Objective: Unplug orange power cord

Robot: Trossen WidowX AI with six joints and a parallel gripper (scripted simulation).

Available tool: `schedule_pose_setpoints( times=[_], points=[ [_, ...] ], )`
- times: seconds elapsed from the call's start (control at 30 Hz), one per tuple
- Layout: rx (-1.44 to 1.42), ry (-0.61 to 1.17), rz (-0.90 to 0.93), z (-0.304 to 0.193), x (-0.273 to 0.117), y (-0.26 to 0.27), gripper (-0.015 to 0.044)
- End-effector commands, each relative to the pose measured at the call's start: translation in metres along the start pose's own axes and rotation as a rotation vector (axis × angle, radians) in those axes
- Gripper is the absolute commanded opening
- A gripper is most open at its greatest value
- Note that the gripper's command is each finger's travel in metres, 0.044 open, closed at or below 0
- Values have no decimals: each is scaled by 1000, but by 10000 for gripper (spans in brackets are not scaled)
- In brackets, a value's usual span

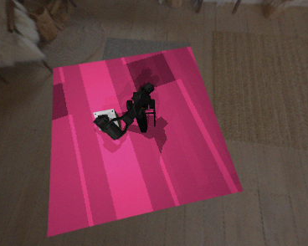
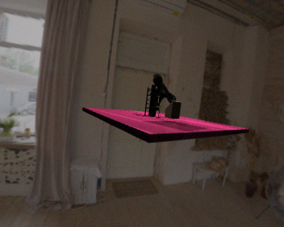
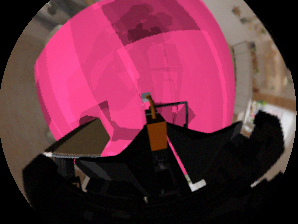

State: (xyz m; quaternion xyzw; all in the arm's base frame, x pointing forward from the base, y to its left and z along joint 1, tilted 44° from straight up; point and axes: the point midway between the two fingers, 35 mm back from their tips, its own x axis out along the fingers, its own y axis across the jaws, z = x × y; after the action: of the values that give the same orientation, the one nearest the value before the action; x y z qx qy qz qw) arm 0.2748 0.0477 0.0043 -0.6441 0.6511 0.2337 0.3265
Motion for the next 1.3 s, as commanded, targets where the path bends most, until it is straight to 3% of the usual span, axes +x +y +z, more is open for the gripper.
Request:
schedule_pose_setpoints(
  times=[0.0, 0.17, 1.27],
  points=[
    [2, 0, -2, 0, 0, 0, 28],
    [2, 0, -2, 0, 0, 0, 0],
    [-1, 0, -2, 50, -6, -3, 0]
  ],
)
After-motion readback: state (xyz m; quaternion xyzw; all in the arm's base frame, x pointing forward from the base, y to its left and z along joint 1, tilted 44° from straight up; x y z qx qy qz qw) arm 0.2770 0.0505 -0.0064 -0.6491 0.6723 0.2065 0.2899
